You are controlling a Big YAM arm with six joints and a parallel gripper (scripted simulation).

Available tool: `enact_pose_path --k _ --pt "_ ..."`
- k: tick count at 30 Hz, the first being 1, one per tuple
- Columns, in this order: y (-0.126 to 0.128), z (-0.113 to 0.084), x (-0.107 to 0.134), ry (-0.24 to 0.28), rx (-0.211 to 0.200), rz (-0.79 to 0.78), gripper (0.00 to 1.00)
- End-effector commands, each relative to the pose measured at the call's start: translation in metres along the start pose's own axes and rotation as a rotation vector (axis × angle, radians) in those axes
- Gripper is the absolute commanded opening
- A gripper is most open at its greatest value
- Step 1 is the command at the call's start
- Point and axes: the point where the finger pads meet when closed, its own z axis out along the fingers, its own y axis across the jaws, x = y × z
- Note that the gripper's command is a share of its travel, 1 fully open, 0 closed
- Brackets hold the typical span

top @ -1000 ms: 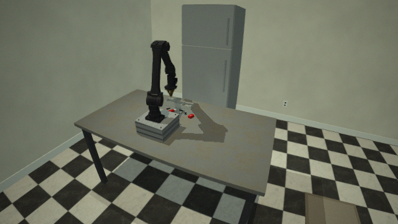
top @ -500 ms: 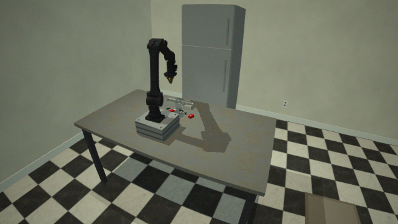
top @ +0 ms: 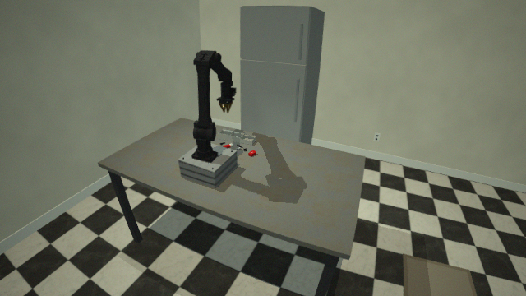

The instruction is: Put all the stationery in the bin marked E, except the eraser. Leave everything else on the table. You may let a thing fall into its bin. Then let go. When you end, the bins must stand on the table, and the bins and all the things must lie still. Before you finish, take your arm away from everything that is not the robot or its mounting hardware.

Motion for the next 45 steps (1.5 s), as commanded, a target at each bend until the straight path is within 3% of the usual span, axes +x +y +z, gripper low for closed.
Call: enact_pose_path --k 1,13,15,22,27,29,30,33,37,41,45 --pt "-0.019 -0.004 0.001 -0.054 -0.017 0.132 0.28" --pt "-0.085 0.057 0.048 -0.051 -0.009 0.110 0.28" --pt "-0.085 0.057 0.048 -0.051 -0.009 0.110 0.28" --pt "-0.124 0.093 0.076 -0.049 -0.004 0.110 0.28" --pt "-0.152 0.128 0.101 -0.016 -0.001 0.108 0.28" --pt "-0.154 0.128 0.101 -0.016 -0.002 0.108 0.28" --pt "-0.158 0.117 0.076 -0.060 0.000 0.110 0.28" --pt "-0.148 0.116 0.074 -0.061 -0.001 0.087 0.28" --pt "-0.141 0.128 0.099 -0.012 -0.003 0.085 0.28" --pt "-0.150 0.124 0.089 -0.035 -0.003 0.109 0.28" --pt "-0.146 0.125 0.093 -0.026 -0.003 0.099 0.28"
